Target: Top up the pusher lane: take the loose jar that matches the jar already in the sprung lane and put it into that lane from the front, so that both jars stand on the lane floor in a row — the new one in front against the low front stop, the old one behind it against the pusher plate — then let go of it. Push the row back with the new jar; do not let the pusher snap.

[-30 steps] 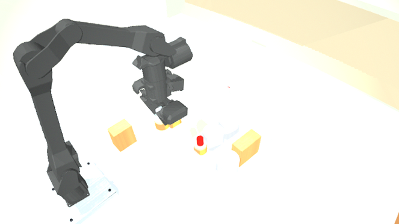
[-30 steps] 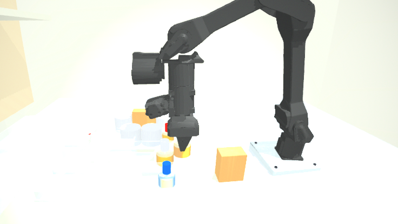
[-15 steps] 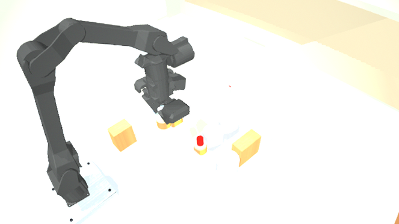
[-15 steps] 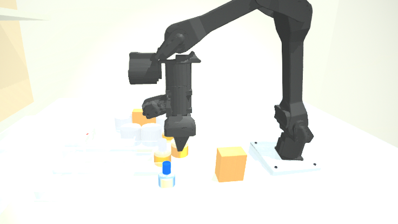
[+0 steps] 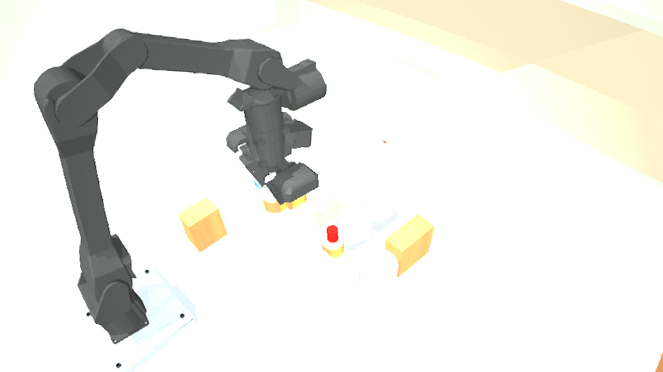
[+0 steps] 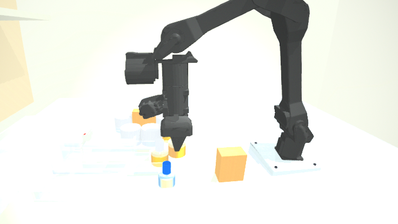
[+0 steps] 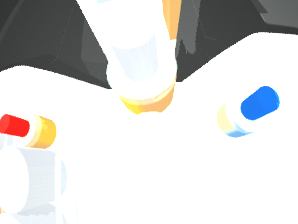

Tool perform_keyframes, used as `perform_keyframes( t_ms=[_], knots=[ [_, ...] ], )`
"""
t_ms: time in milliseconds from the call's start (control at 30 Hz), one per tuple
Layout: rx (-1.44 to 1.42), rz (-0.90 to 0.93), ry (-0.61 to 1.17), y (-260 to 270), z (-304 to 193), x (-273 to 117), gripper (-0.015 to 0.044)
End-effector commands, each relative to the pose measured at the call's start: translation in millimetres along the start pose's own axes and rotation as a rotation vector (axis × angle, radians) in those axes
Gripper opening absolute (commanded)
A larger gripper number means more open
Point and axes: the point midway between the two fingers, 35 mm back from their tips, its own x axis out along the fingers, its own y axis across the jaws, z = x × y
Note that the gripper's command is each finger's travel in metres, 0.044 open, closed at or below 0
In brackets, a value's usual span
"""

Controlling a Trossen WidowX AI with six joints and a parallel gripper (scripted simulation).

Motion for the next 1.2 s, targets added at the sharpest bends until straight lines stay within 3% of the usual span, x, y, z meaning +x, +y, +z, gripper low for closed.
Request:
perform_keyframes(
  t_ms=[0, 1167],
  knots=[
    [-0.008, 0.003, -0.029, 1, 10, -4, 0.0],
    [-0.008, 0.003, -0.03, 1, 25, -7, 0.0]
  ],
)
